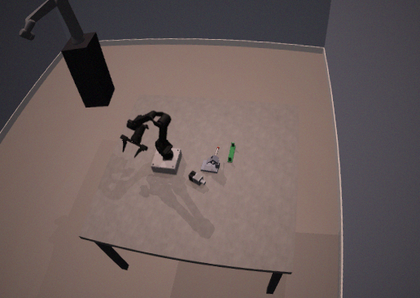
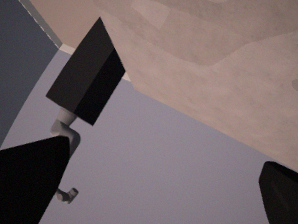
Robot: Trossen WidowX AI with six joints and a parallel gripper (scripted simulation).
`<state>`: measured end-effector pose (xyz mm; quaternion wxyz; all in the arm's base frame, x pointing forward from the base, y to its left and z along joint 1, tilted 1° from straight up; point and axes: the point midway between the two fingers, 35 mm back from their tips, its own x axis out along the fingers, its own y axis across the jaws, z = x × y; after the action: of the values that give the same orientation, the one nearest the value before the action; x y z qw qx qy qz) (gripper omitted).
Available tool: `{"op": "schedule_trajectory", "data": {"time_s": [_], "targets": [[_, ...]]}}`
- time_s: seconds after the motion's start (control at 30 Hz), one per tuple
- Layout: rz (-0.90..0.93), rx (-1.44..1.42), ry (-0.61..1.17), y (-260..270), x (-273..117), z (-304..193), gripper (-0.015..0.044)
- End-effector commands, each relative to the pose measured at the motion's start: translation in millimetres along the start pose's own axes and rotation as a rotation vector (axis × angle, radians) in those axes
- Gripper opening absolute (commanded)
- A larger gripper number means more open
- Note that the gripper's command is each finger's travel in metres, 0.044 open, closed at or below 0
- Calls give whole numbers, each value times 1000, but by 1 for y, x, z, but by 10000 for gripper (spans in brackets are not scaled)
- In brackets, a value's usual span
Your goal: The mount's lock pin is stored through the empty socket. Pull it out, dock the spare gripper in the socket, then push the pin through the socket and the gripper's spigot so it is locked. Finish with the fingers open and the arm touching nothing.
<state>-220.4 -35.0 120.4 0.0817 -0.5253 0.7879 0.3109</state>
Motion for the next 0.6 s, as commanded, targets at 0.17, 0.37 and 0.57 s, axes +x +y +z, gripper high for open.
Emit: {"op": "schedule_trajectory", "data": {"time_s": [0.17,0.37,0.57], "targets": [[107,-44,-187,21,-36,36,300],[184,-126,-392,32,-94,75,300],[209,-180,-599,24,-158,107,300]]}}
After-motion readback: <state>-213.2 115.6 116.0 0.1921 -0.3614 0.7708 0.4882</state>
